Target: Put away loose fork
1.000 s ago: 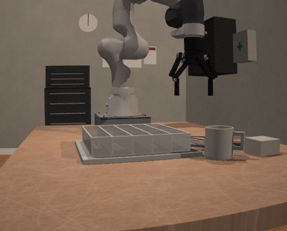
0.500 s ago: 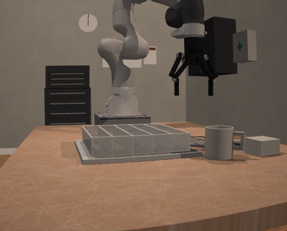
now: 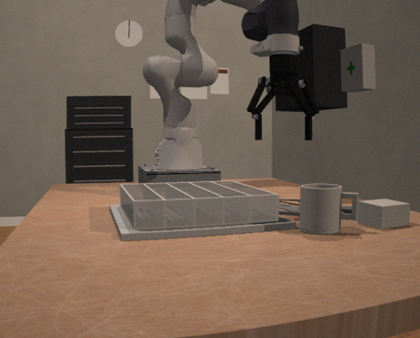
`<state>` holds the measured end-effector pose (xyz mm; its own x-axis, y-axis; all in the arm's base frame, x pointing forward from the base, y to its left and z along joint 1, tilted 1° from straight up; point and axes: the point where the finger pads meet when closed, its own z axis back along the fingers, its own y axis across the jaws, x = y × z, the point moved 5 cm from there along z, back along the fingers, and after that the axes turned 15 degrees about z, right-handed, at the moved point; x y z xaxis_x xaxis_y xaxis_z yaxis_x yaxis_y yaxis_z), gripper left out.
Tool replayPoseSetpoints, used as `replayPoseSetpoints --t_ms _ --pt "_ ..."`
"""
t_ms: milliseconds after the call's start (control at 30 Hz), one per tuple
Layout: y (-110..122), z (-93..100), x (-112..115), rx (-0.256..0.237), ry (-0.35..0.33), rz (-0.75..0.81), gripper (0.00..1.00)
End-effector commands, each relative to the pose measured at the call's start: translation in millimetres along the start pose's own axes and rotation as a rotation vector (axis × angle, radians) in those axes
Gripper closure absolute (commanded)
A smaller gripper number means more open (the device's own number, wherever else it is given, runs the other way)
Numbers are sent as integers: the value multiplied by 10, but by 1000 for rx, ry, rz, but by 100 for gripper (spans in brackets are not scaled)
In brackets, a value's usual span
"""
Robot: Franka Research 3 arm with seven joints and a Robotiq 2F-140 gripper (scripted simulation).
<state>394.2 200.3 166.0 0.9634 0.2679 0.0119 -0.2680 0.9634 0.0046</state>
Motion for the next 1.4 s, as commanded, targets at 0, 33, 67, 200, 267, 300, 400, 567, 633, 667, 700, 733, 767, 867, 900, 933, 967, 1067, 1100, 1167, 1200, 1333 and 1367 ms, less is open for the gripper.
replayPoseSetpoints --t_ms 0,33,67,200,267,300,400,567,633,667,700,733,767,867,900,933,967,1067,1100,1167,1200,1333,1367 --pt "0 4 14 0 -3 -5 0" --pt "0 4 14 0 -3 -5 0" --pt "0 4 14 0 -3 -5 0" --pt "0 4 14 0 -3 -5 0" --pt "0 4 14 0 -3 -5 0" --pt "2 2 16 0 -3 -1 0" --pt "13 -10 29 -1 -3 20 0" --pt "122 -131 152 -1 -3 236 0" --pt "146 -157 177 -1 -3 279 0" --pt "157 -170 188 -1 -3 301 0" --pt "167 -182 199 -1 -3 320 0" --pt "169 -184 200 -1 -3 323 0" --pt "169 -184 200 -1 -3 323 0" --pt "169 -184 200 -1 -3 323 0" --pt "169 -184 200 -1 -3 323 0" --pt "169 -184 200 -1 -3 323 0" --pt "169 -184 200 -1 -3 323 0" --pt "169 -184 200 -1 -3 323 0" --pt "169 -184 200 -1 -3 323 0" --pt "169 -184 200 -1 -3 323 0" --pt "169 -184 200 -1 -3 323 0" --pt "169 -184 200 -1 -3 323 0" --pt "169 -184 200 -1 -3 323 0"
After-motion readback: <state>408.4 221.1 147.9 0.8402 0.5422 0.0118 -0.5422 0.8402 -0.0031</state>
